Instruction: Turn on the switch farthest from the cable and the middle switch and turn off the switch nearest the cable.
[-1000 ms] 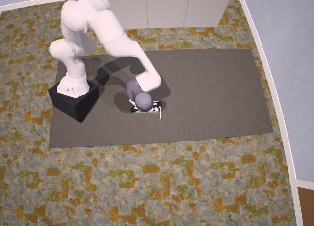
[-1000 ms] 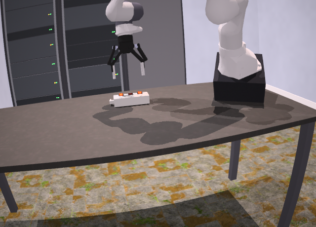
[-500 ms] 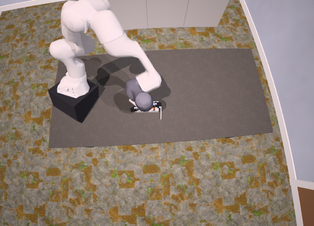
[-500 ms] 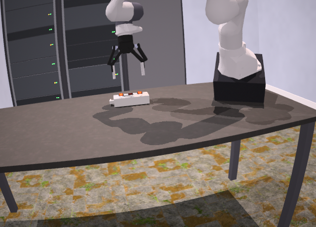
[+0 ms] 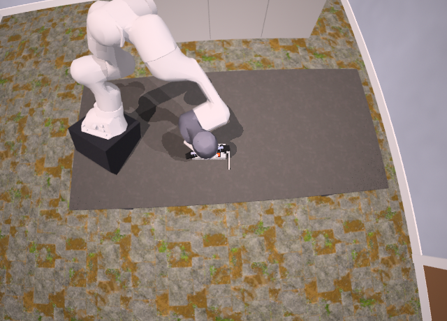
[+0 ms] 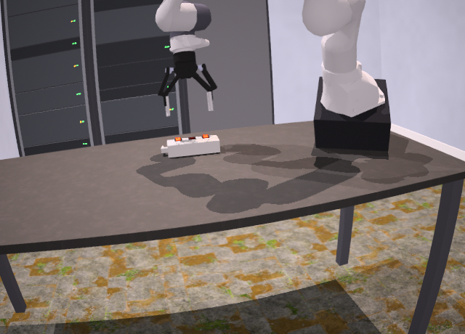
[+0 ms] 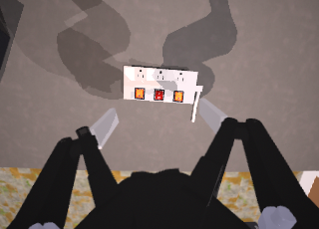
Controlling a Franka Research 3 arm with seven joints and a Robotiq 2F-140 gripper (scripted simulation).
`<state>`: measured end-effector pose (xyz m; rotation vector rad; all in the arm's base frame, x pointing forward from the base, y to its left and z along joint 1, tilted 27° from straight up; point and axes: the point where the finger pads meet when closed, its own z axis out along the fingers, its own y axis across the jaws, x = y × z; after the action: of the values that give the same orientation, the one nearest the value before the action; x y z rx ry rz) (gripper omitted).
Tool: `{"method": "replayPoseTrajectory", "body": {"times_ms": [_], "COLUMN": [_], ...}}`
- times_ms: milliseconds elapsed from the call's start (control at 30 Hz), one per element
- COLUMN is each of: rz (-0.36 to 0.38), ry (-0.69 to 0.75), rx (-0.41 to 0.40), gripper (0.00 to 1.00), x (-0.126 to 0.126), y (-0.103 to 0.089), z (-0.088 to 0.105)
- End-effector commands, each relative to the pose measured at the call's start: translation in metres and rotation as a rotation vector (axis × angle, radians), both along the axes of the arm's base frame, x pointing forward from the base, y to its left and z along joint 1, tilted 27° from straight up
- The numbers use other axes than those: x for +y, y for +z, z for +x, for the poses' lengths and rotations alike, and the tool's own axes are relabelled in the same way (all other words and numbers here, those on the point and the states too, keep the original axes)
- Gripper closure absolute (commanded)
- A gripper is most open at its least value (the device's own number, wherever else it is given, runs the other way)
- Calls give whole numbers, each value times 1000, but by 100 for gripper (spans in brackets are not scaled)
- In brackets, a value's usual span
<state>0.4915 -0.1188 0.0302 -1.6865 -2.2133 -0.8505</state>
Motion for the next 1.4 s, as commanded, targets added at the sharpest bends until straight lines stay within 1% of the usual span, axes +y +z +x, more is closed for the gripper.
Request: {"method": "replayPoseTrajectory", "body": {"times_ms": [0,1233,1300,1367], "rz": [2,2,-12,-63], "ry": [-2,-2,-12,-60], "rx": [6,6,5,23], "gripper": [0,0,0,0], "x": [0,0,-1,-3], "y": [0,0,4,20], "z": [-1,-1,0,1]}}
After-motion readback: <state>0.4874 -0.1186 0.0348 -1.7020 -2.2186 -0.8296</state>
